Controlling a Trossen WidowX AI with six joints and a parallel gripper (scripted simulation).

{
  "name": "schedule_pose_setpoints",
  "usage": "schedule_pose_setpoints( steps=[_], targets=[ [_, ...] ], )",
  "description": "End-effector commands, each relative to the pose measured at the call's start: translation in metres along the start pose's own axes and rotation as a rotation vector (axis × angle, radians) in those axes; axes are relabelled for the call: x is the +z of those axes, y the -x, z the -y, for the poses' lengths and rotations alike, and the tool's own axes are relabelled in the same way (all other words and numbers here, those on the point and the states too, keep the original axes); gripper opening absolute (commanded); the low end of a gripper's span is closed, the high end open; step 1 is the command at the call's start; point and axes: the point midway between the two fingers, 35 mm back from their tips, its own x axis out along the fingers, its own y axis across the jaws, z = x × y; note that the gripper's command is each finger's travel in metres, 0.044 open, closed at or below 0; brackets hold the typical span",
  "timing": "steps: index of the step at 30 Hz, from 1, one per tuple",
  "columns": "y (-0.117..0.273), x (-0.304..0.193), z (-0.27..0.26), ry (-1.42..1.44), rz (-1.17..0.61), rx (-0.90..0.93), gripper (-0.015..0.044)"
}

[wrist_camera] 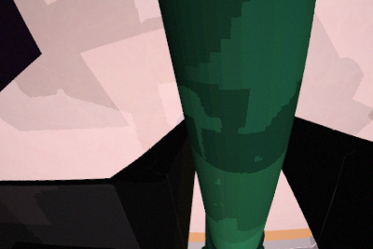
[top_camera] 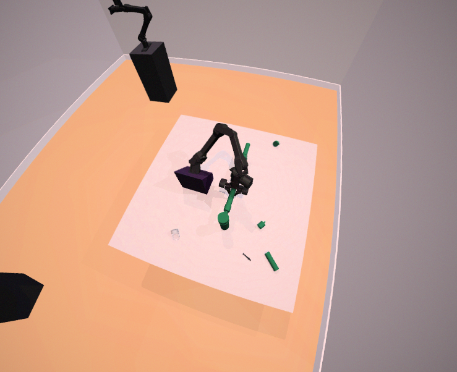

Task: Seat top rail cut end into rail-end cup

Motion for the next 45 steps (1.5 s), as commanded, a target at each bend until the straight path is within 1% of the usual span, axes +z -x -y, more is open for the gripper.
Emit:
schedule_pose_setpoints(
  steps=[1, 9, 19, 26, 31, 37, 39, 42, 45],
  targets=[
    [0.0, 0.0, 0.0, 0.0, 0.0, 0.0, 0.0],
    [0.0, 0.0, 0.0, 0.0, 0.0, 0.0, 0.0],
    [0.001, 0.0, 0.0, 0.0, 0.0, 0.0, 0.0262],
    [0.026, 0.014, -0.001, 0.0, 0.0, 0.001, 0.044],
    [0.048, 0.027, -0.003, 0.0, 0.001, 0.001, 0.044],
    [0.047, 0.025, -0.004, 0.002, 0.0, 0.001, 0.044],
    [0.059, 0.025, -0.004, 0.002, 0.0, 0.001, 0.044],
    [0.089, 0.026, -0.007, 0.002, 0.0, 0.002, 0.044],
    [0.092, 0.026, -0.008, 0.002, 0.001, 0.002, 0.044]
  ],
)
